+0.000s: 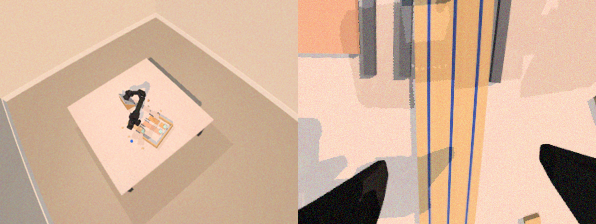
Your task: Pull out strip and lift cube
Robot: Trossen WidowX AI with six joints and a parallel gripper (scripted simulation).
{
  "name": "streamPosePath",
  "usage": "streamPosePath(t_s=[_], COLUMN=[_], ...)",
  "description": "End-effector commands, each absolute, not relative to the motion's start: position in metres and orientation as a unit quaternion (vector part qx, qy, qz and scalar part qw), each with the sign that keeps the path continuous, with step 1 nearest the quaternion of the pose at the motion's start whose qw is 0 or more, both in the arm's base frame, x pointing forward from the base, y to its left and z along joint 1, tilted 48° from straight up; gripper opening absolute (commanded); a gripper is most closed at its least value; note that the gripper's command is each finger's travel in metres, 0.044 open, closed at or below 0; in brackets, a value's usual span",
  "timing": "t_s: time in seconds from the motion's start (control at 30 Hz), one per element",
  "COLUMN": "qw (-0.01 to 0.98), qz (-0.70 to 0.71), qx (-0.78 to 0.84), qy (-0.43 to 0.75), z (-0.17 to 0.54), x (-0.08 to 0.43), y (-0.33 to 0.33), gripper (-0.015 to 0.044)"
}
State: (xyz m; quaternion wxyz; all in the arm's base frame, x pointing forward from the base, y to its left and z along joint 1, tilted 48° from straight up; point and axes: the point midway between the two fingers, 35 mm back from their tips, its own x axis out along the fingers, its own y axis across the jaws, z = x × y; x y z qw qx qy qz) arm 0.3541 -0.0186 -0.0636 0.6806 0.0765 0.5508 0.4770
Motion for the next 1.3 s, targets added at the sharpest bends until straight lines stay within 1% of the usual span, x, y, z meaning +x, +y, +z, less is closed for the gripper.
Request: streamPosePath(t_s=[0.0, 0.93, 1.17, 1.27], qw=[0.679, 0.68, 0.68, 0.68], qz=[0.477, 0.478, 0.478, 0.478], qx=[0.081, 0.081, 0.081, 0.081], qy=[0.552, 0.55, 0.55, 0.55], z=[-0.058, -0.019, -0.025, -0.028], x=[0.367, 0.46, 0.461, 0.461], y=[-0.013, 0.018, 0.024, 0.028], gripper=[0.044, 0.044, 0.0256, 0.025])
